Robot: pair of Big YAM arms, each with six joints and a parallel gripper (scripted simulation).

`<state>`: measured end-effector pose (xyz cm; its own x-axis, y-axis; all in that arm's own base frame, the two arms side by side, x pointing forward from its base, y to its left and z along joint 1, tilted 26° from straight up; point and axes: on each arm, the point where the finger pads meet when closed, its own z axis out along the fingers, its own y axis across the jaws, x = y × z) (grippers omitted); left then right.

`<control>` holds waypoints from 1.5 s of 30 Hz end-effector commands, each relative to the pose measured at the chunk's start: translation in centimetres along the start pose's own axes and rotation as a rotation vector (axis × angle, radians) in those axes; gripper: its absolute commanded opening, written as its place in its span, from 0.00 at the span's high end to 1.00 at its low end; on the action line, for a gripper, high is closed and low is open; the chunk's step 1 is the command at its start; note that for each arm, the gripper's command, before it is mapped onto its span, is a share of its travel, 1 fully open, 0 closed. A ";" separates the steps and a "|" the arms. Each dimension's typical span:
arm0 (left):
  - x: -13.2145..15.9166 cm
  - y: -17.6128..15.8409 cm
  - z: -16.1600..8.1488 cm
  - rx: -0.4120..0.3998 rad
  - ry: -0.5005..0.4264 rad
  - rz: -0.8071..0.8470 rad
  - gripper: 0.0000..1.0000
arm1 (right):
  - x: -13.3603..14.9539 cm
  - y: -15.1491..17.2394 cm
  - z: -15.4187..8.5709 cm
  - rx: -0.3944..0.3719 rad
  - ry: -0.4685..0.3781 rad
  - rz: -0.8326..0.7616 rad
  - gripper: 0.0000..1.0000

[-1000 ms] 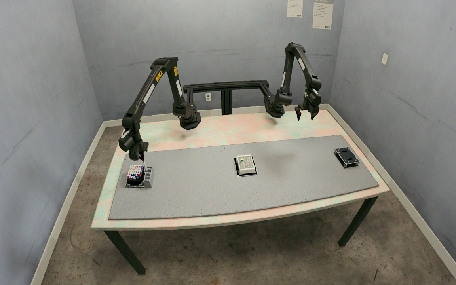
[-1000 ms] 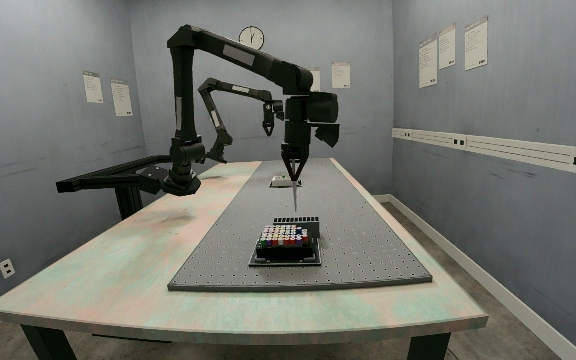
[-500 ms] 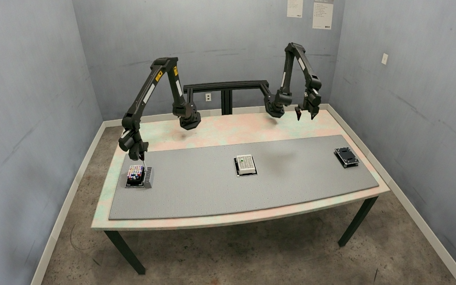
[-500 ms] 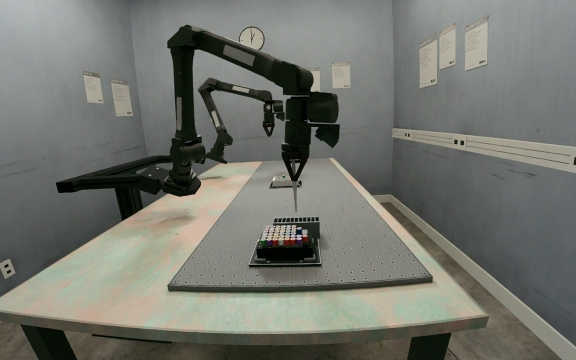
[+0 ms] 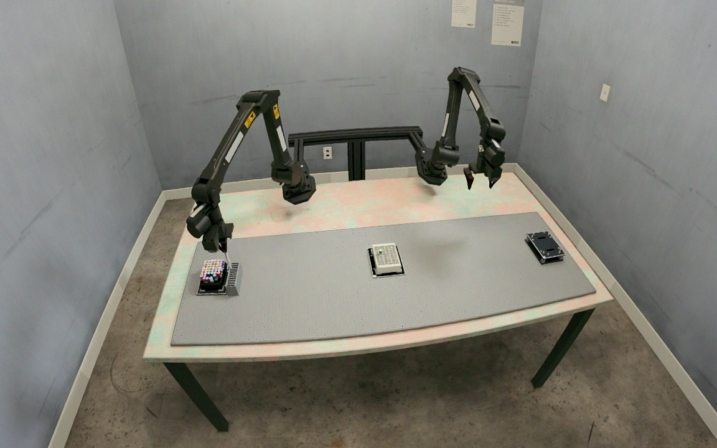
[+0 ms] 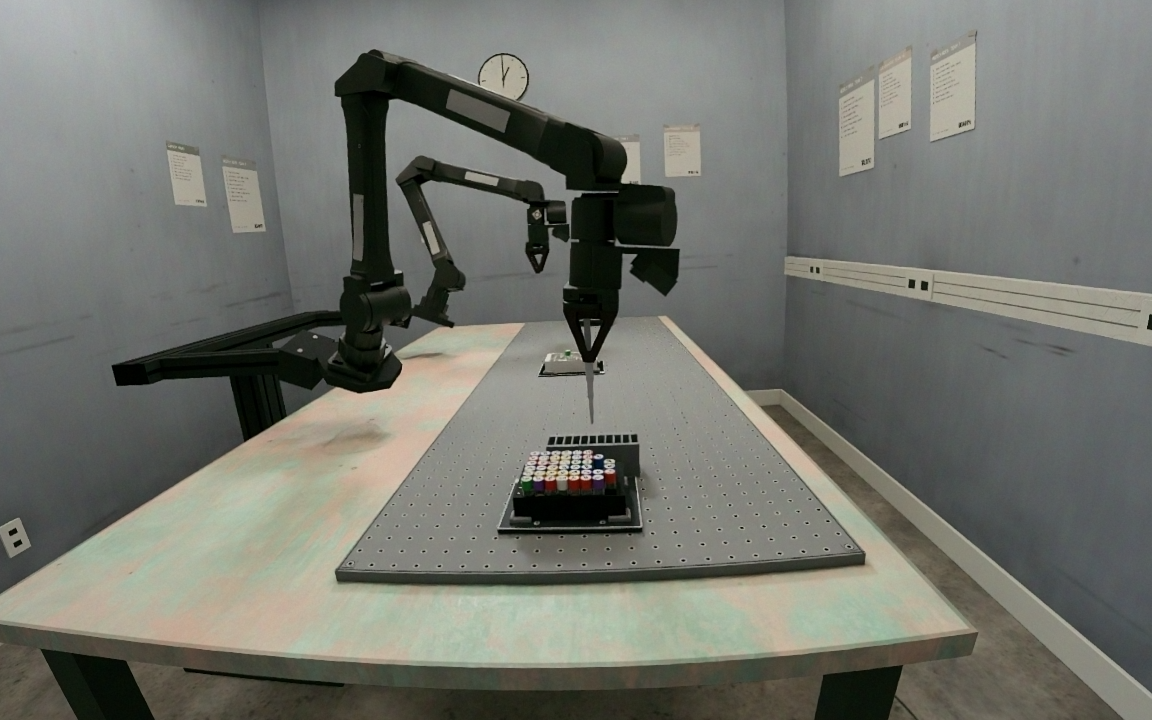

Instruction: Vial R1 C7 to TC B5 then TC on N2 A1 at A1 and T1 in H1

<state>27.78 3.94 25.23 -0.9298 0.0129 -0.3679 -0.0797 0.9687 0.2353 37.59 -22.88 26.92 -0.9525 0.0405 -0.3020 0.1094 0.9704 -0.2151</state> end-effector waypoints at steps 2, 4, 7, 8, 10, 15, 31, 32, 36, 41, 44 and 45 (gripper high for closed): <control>-1.0 0.4 -1.3 0.003 -0.038 0.004 0.00 | -1.0 -0.3 -1.2 0.015 -0.028 -0.001 0.93; -1.0 0.4 -1.3 0.003 -0.038 0.004 0.00 | -1.0 -0.3 -1.2 0.015 -0.028 -0.001 0.93; -1.0 0.4 -1.3 0.003 -0.038 0.004 0.00 | -0.4 0.6 -0.8 0.005 -0.011 -0.002 0.93; -1.0 0.4 -1.3 0.003 -0.038 0.004 0.00 | -0.4 0.6 -0.8 0.005 -0.011 -0.002 0.93; -1.0 0.4 -1.3 0.003 -0.038 0.004 0.00 | -0.7 -0.1 -1.4 0.015 -0.023 0.009 0.93; -1.0 0.4 -1.3 0.003 -0.038 0.004 0.00 | -0.6 -0.5 -1.5 0.019 -0.023 0.012 0.93; -1.0 0.4 -1.3 0.003 -0.038 0.004 0.00 | -0.9 -0.4 -1.2 0.017 -0.026 0.000 0.93; -1.0 0.4 -1.3 0.003 -0.038 0.004 0.00 | -0.9 -0.5 -1.2 0.017 -0.026 0.000 0.93; -1.0 0.4 -1.3 0.003 -0.038 0.004 0.00 | -0.9 -0.5 -1.2 0.018 -0.026 0.000 0.93; -1.0 0.4 -1.3 0.003 -0.038 0.004 0.00 | -0.6 -1.1 -1.6 0.025 -0.025 -0.001 0.93; -1.0 0.4 -1.3 0.003 -0.038 0.004 0.00 | -0.9 -0.5 -1.2 0.018 -0.026 0.000 0.93; -1.0 0.4 -1.3 0.003 -0.038 0.004 0.00 | -0.9 -0.5 -1.2 0.018 -0.026 0.000 0.93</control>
<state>27.78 3.94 25.23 -0.9298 0.0129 -0.3679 -0.0797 0.9687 0.2353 37.59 -22.79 26.83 -0.9534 0.0396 -0.2992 0.1084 0.9702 -0.2167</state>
